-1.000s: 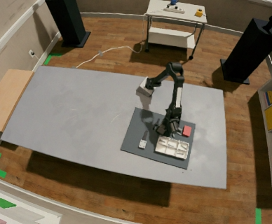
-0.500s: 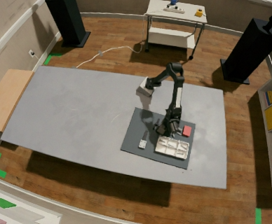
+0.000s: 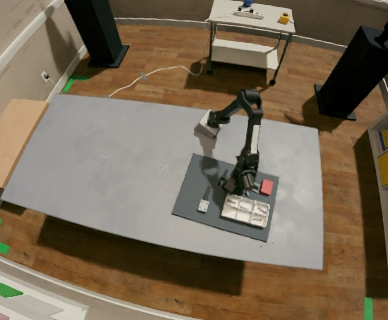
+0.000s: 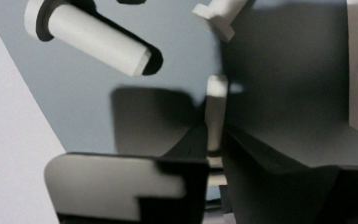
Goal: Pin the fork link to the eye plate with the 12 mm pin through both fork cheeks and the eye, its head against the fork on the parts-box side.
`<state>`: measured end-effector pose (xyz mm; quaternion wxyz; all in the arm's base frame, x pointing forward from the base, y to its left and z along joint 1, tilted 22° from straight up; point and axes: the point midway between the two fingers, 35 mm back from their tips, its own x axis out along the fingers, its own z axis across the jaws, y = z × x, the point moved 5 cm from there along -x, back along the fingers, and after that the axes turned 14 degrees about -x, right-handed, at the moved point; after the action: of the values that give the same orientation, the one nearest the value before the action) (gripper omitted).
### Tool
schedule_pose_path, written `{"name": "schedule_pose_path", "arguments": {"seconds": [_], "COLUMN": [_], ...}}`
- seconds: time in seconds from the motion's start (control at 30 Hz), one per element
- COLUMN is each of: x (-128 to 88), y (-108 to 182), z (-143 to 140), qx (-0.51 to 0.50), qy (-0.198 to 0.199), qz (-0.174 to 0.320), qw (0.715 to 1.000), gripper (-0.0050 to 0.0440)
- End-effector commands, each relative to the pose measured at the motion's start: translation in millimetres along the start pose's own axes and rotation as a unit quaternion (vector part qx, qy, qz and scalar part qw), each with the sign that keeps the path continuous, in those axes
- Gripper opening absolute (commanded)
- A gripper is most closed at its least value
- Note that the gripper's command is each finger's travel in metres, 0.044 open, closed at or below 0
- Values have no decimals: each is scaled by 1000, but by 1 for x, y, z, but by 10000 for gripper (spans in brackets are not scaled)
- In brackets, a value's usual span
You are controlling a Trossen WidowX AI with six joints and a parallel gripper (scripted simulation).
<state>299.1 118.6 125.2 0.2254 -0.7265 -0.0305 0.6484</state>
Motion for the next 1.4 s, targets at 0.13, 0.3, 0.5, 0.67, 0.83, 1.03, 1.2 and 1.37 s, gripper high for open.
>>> {"name": "schedule_pose_path", "arguments": {"seconds": [0.13, 0.3, 0.5, 0.67, 0.83, 1.03, 1.2, 1.37], "x": [-3, -3, -3, -3, -3, -3, -3, -3], "y": [-1, -1, -1, -1, -1, -1, -1, -1], "z": [0, 0, 0, 0, 0, 0, 0, 0], "qx": [-1, -1, -1, -1, -1, -1, -1, -1], "qy": [6, 6, 6, 6, 6, 6, 6, 6], "qz": [-2, -2, -2, -2, -2, -2, -2, -2], "qw": [1000, 1000, 1000, 1000, 1000, 1000, 1000, 1000], "gripper": [-50, -50, 140, 140, 140, 140, 140, 140]}}
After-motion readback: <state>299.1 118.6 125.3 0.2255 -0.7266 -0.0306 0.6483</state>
